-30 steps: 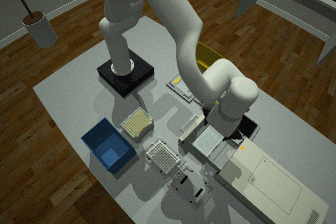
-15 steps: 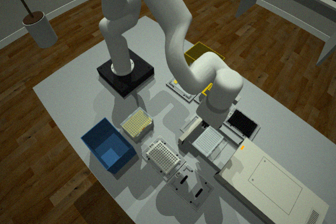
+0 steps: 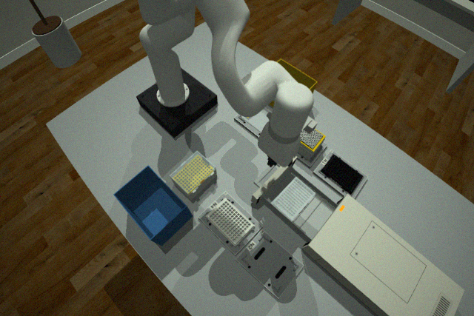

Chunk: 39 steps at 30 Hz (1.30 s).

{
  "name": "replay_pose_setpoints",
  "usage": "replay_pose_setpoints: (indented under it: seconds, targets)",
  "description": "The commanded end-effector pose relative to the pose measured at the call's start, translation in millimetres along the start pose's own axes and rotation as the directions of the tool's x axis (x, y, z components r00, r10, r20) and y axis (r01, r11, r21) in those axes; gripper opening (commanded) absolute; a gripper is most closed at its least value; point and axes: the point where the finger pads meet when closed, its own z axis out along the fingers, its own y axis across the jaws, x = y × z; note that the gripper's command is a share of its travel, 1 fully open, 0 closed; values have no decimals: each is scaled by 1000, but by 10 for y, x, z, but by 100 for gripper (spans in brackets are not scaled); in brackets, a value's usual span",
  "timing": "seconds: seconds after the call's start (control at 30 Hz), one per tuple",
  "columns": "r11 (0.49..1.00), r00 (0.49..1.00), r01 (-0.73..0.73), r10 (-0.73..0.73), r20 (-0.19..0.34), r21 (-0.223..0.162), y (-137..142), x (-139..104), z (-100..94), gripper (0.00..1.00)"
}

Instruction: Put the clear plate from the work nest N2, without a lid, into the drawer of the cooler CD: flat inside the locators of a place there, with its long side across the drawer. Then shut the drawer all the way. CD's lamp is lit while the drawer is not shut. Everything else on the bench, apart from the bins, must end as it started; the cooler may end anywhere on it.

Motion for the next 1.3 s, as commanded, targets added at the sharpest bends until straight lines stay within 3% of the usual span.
replay_pose_setpoints:
  seconds: [0.0, 0.3, 0.73, 1.27]
  targets:
    - [1000, 1000, 0, 0, -15, -8, -215, 1, 10, 0]
    - [1000, 1000, 0, 0, -15, -8, -533, 2, 58, 0]
    - [1000, 1000, 0, 0, -15, -8, -533, 2, 58, 0]
    - [1000, 1000, 0, 0, -15, -8, -531, 5, 292, 0]
